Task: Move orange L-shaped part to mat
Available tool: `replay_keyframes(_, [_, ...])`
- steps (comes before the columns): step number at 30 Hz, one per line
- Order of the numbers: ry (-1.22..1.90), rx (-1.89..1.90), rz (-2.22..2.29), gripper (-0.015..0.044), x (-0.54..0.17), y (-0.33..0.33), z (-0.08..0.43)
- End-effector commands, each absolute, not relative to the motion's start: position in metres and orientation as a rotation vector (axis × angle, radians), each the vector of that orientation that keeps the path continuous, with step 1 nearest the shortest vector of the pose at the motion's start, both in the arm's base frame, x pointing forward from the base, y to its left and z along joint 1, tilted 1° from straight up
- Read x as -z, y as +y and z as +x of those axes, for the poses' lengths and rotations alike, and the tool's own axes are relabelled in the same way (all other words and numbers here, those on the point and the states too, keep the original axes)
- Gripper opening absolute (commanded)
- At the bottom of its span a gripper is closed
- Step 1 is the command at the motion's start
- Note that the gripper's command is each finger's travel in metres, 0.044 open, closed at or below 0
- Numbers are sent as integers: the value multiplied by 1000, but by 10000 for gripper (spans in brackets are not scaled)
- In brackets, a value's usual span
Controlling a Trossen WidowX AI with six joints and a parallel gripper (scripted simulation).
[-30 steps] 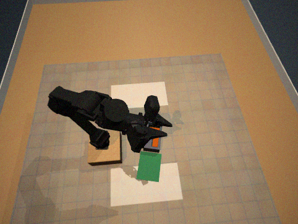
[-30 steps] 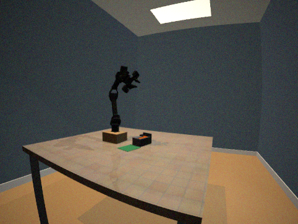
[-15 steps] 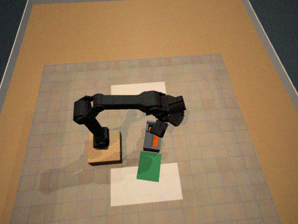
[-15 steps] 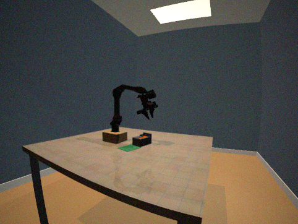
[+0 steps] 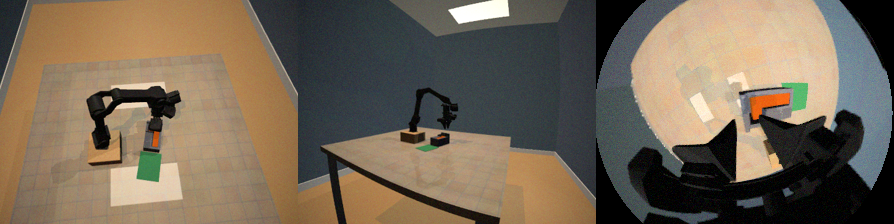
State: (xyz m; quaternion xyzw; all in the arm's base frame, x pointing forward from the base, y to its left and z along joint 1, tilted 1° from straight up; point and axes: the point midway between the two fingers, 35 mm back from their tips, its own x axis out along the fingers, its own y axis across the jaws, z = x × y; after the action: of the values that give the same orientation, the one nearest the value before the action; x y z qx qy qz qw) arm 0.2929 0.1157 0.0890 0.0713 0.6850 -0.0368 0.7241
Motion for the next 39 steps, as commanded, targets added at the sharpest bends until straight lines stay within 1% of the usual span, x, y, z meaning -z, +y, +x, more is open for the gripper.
replay_keyframes(1, [1536,89,137,180,-45,115,289])
replay_keyframes(3, [1536,89,137,180,-33,115,288])
replay_keyframes(30, [1536,89,137,180,2,116,289])
replay_keyframes(39, [1536,89,137,180,3,116,289])
